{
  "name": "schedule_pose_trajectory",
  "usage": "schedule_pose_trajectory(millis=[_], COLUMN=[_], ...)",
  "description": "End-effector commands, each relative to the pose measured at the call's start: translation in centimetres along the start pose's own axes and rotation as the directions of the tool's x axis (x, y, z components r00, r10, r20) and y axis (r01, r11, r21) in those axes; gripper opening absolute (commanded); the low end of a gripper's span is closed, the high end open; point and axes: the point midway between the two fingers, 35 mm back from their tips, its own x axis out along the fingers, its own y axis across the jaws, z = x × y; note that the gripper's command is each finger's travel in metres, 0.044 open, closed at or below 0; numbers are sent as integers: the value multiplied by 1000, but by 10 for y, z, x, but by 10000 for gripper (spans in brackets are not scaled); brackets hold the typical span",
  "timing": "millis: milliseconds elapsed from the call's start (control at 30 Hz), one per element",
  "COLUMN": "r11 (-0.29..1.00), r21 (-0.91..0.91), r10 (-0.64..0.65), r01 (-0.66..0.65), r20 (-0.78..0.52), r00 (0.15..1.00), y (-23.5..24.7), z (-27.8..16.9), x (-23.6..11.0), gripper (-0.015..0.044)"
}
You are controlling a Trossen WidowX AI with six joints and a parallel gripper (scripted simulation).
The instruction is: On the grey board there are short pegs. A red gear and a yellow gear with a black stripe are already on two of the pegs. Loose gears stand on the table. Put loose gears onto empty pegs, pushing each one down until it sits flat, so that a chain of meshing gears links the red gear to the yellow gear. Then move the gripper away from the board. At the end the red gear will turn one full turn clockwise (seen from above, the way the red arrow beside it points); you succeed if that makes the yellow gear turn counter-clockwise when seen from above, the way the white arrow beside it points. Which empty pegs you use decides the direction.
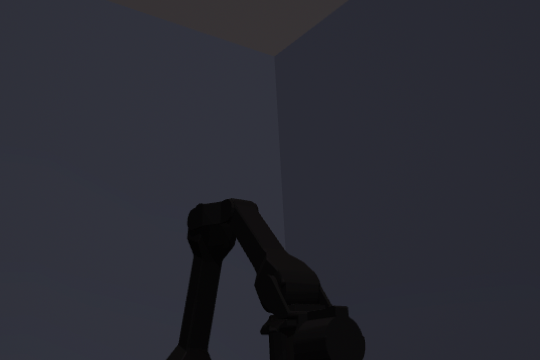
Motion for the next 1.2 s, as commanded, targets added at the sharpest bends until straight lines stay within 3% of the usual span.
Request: schedule_pose_trajectory(millis=[0,267,900,1167], r11=[993,987,955,965], r21=[-118,-161,298,261], r10=[3,3,3,3], r01=[-3,-3,-2,-2], r20=[-3,-3,-3,-3], r00=[1000,1000,1000,1000], y=[1,0,0,1], z=[-2,0,-1,0], x=[1,2,3,4], gripper=[0,0,0,0])
